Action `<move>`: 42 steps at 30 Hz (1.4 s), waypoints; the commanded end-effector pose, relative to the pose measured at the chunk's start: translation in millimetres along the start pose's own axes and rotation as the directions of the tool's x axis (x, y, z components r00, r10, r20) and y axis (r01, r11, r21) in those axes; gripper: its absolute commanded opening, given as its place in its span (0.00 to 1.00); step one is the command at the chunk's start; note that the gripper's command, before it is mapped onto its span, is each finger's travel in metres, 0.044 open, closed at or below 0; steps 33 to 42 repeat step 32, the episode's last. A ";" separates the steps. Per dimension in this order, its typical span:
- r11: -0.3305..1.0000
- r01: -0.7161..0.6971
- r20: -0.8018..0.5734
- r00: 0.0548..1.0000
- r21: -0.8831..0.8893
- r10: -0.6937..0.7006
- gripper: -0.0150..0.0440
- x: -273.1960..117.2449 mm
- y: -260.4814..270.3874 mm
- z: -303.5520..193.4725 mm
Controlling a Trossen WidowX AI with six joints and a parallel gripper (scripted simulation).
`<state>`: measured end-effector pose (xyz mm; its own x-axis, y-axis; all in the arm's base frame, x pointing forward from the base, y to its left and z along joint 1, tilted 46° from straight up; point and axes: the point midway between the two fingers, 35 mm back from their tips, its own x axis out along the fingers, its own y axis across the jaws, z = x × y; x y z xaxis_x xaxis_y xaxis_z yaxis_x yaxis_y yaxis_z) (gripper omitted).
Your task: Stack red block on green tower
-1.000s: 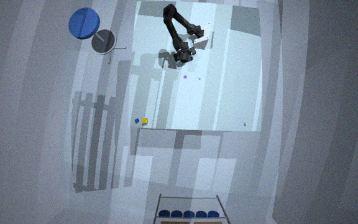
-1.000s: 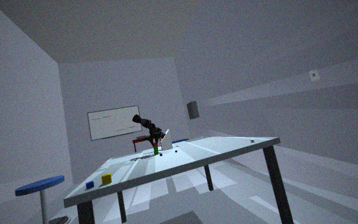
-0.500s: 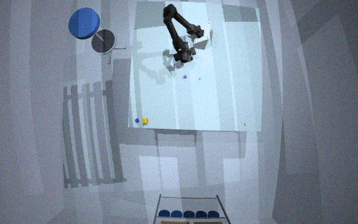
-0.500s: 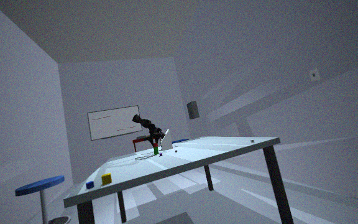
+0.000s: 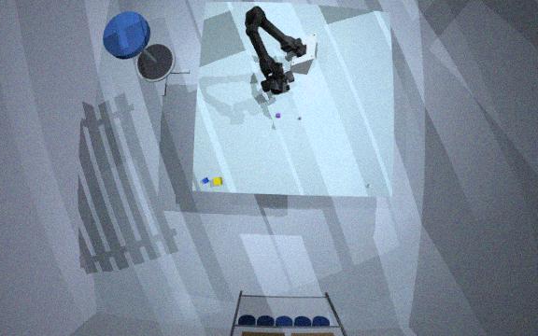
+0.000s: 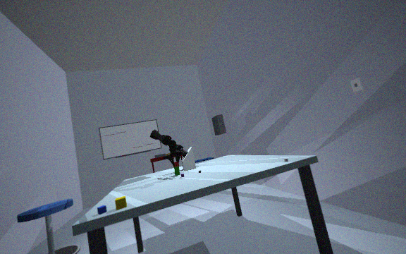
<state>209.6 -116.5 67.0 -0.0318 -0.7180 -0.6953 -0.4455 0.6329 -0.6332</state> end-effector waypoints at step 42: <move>1.000 0.000 0.000 1.000 0.000 0.000 1.00 0.1 0.1 0.0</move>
